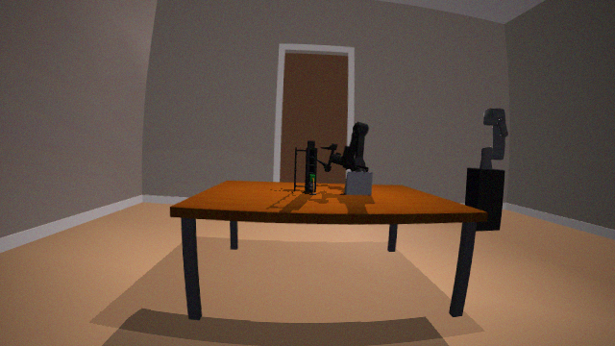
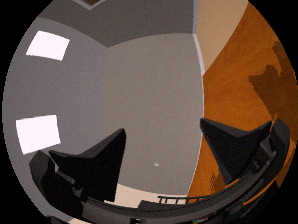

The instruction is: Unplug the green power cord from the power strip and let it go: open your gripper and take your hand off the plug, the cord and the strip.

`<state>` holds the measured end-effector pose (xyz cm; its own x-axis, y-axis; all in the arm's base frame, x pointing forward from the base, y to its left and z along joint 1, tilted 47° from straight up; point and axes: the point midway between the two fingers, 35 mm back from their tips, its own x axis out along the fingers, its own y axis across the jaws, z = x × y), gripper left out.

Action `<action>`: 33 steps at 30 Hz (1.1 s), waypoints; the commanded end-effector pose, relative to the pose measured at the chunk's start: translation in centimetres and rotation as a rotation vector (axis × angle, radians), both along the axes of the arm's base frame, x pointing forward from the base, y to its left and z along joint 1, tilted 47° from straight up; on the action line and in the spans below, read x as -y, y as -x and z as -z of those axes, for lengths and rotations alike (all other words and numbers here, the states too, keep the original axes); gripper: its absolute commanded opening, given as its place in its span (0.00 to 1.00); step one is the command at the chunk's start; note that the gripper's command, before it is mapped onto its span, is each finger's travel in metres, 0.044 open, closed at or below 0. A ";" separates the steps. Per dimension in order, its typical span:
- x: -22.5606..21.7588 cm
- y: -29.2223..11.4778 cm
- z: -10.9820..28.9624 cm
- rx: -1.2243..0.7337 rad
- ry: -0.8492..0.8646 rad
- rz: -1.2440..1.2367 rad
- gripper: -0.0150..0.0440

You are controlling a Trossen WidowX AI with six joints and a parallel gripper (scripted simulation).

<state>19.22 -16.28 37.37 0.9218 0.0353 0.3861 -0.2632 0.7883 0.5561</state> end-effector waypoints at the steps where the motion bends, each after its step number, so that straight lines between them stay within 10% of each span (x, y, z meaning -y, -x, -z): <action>1: 0.0 0.0 0.0 0.001 -0.001 0.000 0.89; 9: 0.4 -2.7 -0.4 0.030 -0.016 -0.020 0.53; 33: -6.4 -17.7 2.2 -0.099 0.058 -0.068 0.53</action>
